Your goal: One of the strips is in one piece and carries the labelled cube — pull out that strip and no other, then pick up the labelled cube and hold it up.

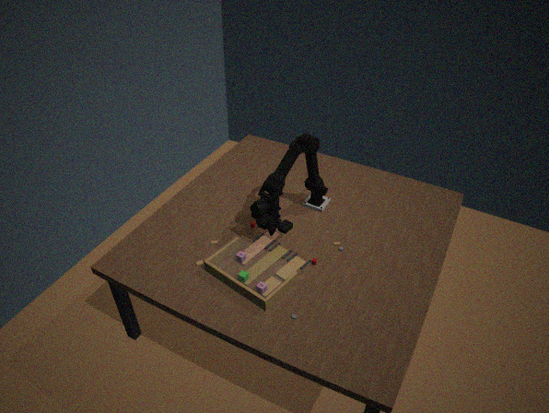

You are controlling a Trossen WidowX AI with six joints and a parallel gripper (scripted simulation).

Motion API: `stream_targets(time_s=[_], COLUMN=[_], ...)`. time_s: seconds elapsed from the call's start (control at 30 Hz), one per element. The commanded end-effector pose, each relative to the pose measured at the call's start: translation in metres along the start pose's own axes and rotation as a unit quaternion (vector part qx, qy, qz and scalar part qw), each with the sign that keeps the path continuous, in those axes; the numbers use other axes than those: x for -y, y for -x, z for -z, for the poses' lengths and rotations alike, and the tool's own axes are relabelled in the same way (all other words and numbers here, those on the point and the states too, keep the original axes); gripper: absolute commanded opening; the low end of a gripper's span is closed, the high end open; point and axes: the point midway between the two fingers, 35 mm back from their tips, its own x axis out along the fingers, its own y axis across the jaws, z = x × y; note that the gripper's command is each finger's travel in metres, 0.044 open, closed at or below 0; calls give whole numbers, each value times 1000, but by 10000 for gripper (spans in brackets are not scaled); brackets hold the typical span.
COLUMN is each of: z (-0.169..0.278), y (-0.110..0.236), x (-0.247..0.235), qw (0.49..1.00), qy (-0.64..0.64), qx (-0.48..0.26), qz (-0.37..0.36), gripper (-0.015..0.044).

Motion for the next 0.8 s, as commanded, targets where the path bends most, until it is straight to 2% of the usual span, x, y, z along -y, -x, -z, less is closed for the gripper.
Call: stream_targets(time_s=[0.0,0.77], z=[15,48], y=[-6,-5], x=[-1,-1], qw=[1000,1000], qy=[2,2], qx=[-15,-16], qz=[0,-1], gripper=[0,0])
